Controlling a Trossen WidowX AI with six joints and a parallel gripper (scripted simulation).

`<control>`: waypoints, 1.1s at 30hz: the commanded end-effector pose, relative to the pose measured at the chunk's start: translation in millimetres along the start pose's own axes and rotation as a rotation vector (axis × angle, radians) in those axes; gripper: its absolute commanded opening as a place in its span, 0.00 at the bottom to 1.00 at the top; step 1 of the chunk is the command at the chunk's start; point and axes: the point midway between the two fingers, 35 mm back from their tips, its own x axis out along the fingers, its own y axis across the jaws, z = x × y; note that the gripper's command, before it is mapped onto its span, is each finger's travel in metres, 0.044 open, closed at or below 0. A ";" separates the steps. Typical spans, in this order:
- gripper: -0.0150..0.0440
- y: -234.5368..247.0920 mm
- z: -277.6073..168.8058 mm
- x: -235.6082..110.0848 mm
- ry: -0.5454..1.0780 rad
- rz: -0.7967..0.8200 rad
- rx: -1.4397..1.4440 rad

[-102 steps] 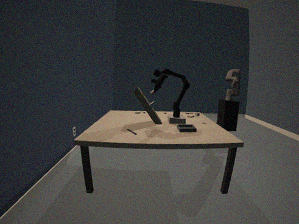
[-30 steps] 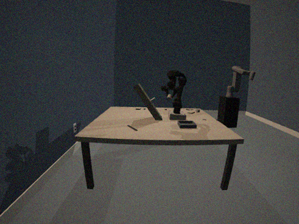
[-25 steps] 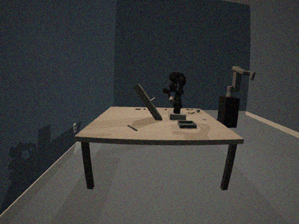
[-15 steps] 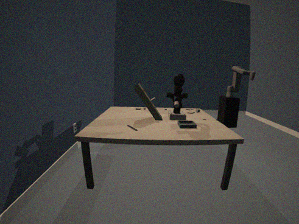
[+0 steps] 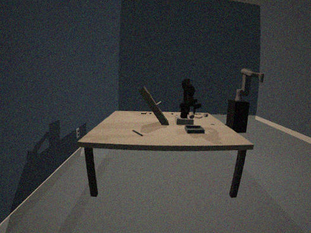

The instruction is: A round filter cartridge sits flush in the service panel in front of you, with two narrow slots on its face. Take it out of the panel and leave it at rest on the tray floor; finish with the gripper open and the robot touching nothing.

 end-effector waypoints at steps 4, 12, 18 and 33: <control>0.25 27.5 -13.7 15.6 -0.014 0.049 -0.083; 0.25 33.8 -24.2 36.4 -0.014 0.061 -0.103; 0.25 33.9 -38.5 63.5 -0.014 0.061 -0.103; 0.57 34.1 -55.4 81.7 -0.002 0.065 -0.108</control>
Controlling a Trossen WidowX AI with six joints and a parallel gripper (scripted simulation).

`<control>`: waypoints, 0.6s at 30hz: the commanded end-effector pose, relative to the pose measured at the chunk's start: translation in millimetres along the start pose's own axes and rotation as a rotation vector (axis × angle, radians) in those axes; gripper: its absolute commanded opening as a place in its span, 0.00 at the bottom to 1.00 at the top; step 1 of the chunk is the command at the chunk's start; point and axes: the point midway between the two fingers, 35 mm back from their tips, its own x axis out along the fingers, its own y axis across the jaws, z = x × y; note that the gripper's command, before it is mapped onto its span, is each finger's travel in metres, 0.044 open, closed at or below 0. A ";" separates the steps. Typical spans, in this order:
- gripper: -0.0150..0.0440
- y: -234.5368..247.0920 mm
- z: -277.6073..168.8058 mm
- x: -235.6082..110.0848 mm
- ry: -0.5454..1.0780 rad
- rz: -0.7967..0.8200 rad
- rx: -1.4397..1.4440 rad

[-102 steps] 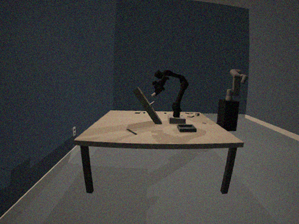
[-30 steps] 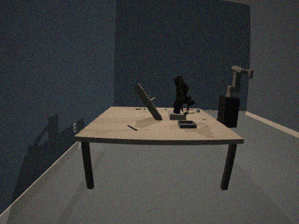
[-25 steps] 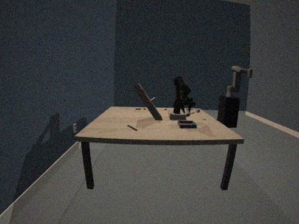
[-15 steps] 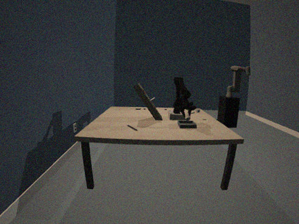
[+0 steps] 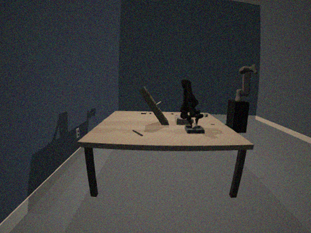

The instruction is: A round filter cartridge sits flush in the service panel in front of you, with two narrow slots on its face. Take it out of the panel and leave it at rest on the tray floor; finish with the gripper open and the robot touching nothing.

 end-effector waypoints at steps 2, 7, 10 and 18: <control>0.65 -0.1 1.8 -0.7 -0.005 0.000 0.000; 0.88 -0.1 1.8 -0.7 -0.005 0.000 0.000; 1.00 -0.1 1.8 -0.7 -0.005 0.000 0.000; 1.00 0.2 35.0 -59.7 -0.004 0.000 0.000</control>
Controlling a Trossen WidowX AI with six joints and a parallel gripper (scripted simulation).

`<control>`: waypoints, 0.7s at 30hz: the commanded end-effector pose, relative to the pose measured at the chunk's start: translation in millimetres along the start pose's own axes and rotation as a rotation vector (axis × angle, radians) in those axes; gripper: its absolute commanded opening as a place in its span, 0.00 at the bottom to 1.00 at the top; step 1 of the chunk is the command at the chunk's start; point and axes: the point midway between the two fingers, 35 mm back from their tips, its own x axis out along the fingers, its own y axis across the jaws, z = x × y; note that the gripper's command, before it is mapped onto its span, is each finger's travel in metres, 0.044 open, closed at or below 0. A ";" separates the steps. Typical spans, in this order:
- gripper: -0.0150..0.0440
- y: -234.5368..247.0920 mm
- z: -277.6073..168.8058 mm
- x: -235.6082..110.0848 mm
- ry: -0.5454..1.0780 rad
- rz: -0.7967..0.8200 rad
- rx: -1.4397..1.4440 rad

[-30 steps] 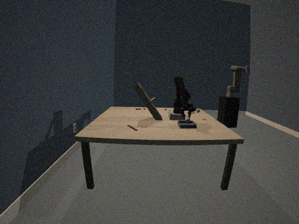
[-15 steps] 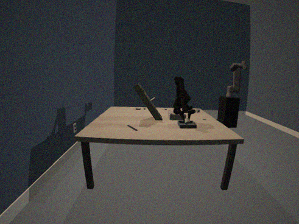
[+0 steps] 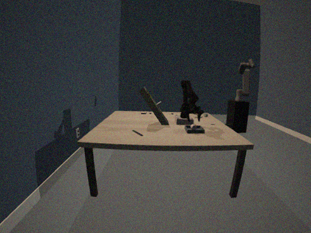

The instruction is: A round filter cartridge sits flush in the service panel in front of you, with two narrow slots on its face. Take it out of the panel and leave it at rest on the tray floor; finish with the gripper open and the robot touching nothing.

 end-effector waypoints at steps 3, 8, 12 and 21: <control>1.00 0.1 14.4 -17.8 -0.030 -0.001 -0.002; 1.00 0.1 14.4 -17.8 -0.030 -0.001 -0.002; 1.00 0.1 14.4 -17.8 -0.030 -0.001 -0.002; 1.00 0.1 14.4 -17.8 -0.030 -0.001 -0.002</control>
